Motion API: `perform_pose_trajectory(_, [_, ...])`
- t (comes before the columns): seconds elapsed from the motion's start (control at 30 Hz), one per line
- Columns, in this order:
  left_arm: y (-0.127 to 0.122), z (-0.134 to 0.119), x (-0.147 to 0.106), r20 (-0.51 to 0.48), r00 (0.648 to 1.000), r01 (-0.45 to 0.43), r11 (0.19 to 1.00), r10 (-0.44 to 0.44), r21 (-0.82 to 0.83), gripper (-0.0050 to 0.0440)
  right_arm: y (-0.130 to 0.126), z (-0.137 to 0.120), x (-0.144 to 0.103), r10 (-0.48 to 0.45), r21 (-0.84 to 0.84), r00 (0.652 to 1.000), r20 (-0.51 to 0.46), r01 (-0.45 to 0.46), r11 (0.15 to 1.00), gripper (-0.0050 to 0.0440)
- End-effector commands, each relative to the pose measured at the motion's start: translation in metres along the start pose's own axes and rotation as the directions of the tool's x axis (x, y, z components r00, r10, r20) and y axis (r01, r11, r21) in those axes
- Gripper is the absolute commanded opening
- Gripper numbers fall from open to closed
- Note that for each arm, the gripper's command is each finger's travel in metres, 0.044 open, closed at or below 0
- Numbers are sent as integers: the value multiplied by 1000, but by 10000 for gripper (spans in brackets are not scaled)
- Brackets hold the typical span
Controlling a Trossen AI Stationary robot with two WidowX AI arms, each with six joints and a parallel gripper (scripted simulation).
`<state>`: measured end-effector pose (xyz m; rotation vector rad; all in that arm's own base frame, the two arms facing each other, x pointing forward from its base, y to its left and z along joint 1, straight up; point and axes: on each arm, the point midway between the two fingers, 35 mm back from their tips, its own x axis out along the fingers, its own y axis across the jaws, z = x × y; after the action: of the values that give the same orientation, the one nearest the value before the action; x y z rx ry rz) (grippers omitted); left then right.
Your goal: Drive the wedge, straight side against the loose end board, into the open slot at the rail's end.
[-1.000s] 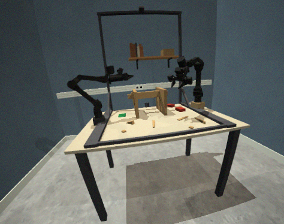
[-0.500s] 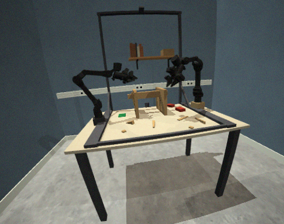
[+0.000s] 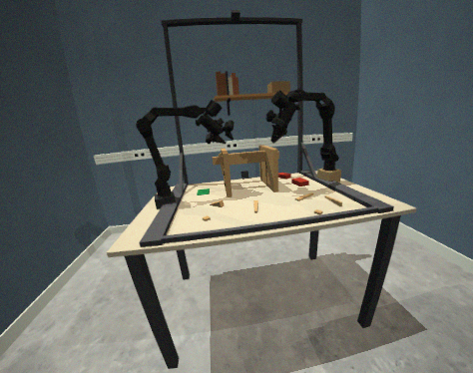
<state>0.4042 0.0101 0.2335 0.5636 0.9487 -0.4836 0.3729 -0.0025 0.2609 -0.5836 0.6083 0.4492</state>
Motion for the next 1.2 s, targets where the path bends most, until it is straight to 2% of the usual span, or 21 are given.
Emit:
perform_pose_trajectory(0.0, [-17, 16, -7, -13, 997, 71, 982, -70, 176, 257, -4, 3, -1, 102, -81, 993, -51, -106, 991, 257])
perform_pose_trajectory(0.07, [-17, 16, -7, -13, 997, 71, 982, -70, 176, 257, -4, 3, -1, 102, -81, 993, -51, -106, 991, 257])
perform_pose_trajectory(0.23, [-46, 32, -15, -35, 986, 164, 894, -165, 416, 257, 0, -4, 3, 256, -154, 961, -106, -270, 950, 257])
perform_pose_trajectory(0.4, [-76, 44, -25, -67, 964, 242, 742, -258, 625, 257, 4, -10, 3, 404, -204, 905, -135, -424, 882, 257])
perform_pose_trajectory(0.57, [-104, 52, -35, -106, 935, 289, 552, -340, 782, 257, 7, -14, 0, 531, -239, 836, -135, -548, 802, 257])
perform_pose_trajectory(0.63, [-104, 52, -35, -106, 935, 289, 552, -340, 782, 257, 7, -14, 0, 531, -239, 836, -135, -548, 802, 257])
perform_pose_trajectory(0.7, [-115, 56, -40, -117, 923, 292, 467, -368, 835, 257, 8, -14, -1, 579, -251, 806, -126, -590, 767, 257])
perform_pose_trajectory(0.77, [-120, 64, -36, -114, 918, 270, 388, -380, 881, 257, 0, -12, 4, 581, -307, 807, -103, -582, 753, 257])
perform_pose_trajectory(0.8, [-117, 46, -1, -206, 884, 387, 410, -420, 826, 257, 11, -17, 0, 596, -276, 794, -122, -604, 748, 257])
perform_pose_trajectory(0.83, [-116, 40, 13, -238, 869, 435, 439, -434, 786, 257, 15, -19, -2, 598, -245, 790, -134, -611, 753, 257])
perform_pose_trajectory(0.87, [-117, 51, -1, -197, 889, 385, 442, -413, 811, 257, 9, -15, 1, 588, -253, 799, -130, -600, 759, 257])
perform_pose_trajectory(1.03, [-119, 51, 8, -210, 877, 406, 430, -433, 806, 257, 7, -9, -11, 567, -273, 816, -110, -574, 772, 257])
perform_pose_trajectory(1.17, [-119, 49, 12, -218, 871, 417, 430, -439, 800, 257, 10, -11, -10, 574, -260, 811, -113, -582, 770, 257])
